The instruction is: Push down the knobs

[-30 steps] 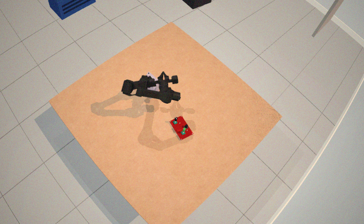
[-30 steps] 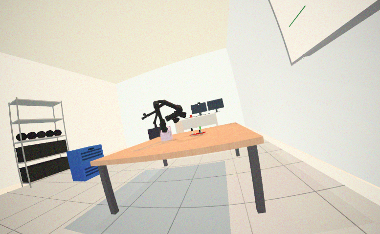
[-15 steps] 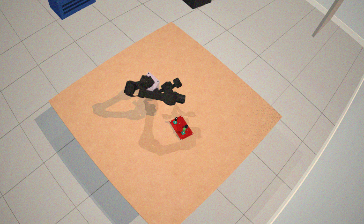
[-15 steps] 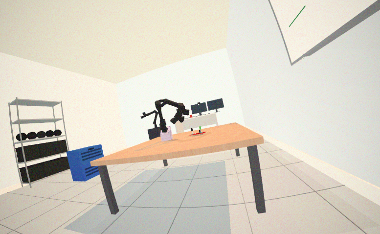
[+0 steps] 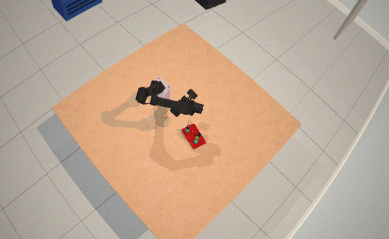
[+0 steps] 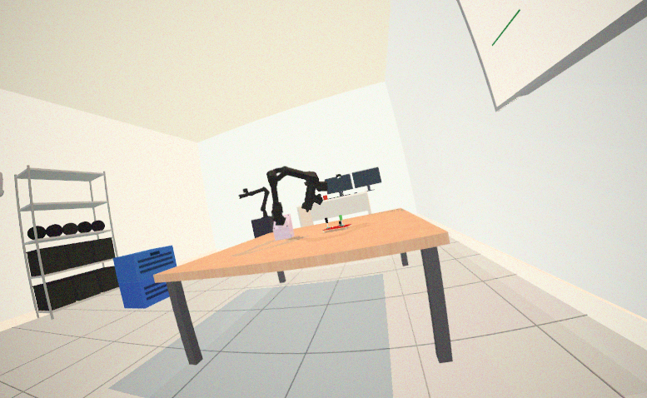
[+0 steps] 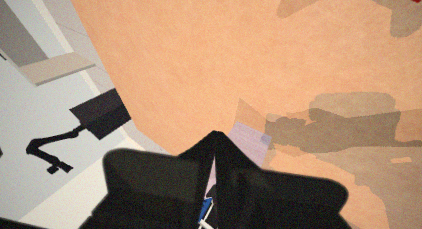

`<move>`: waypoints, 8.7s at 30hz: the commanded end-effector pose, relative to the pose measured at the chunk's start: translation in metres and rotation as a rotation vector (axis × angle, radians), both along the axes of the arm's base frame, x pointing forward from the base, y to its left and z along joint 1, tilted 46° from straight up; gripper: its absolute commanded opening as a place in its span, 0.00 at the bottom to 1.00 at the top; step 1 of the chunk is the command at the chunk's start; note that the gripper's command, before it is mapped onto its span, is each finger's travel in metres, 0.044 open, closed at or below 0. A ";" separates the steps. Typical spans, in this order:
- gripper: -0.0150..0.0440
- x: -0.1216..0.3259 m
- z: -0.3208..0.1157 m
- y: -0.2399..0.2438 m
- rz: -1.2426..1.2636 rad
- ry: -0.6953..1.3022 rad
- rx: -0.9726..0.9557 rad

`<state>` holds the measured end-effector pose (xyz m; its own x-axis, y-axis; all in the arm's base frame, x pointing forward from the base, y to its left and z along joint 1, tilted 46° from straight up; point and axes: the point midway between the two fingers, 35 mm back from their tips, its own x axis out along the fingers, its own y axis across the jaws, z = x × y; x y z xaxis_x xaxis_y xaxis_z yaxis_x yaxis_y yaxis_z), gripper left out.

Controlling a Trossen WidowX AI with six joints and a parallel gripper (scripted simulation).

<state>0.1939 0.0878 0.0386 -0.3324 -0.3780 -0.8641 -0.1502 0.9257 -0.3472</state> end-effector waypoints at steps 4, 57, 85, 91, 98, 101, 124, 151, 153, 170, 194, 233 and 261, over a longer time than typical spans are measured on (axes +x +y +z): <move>0.25 0.042 0.007 -0.008 0.202 -0.097 -0.080; 0.25 0.128 0.013 -0.048 0.563 -0.233 -0.338; 0.25 0.129 0.010 -0.051 0.563 -0.233 -0.338; 0.25 0.129 0.010 -0.051 0.563 -0.233 -0.338; 0.25 0.130 0.007 -0.055 0.563 -0.233 -0.338; 0.25 0.130 0.005 -0.056 0.563 -0.233 -0.338; 0.25 0.131 0.000 -0.062 0.563 -0.233 -0.339; 0.25 0.133 -0.005 -0.066 0.563 -0.233 -0.339; 0.25 0.133 -0.005 -0.067 0.563 -0.233 -0.339; 0.25 0.133 -0.006 -0.067 0.563 -0.233 -0.339; 0.25 0.133 -0.006 -0.068 0.563 -0.233 -0.339; 0.25 0.133 -0.008 -0.070 0.563 -0.233 -0.339; 0.25 0.134 -0.008 -0.070 0.563 -0.233 -0.339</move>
<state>0.3260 0.0203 0.0317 0.1751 -0.6984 -0.6940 -0.4690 0.5606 -0.6825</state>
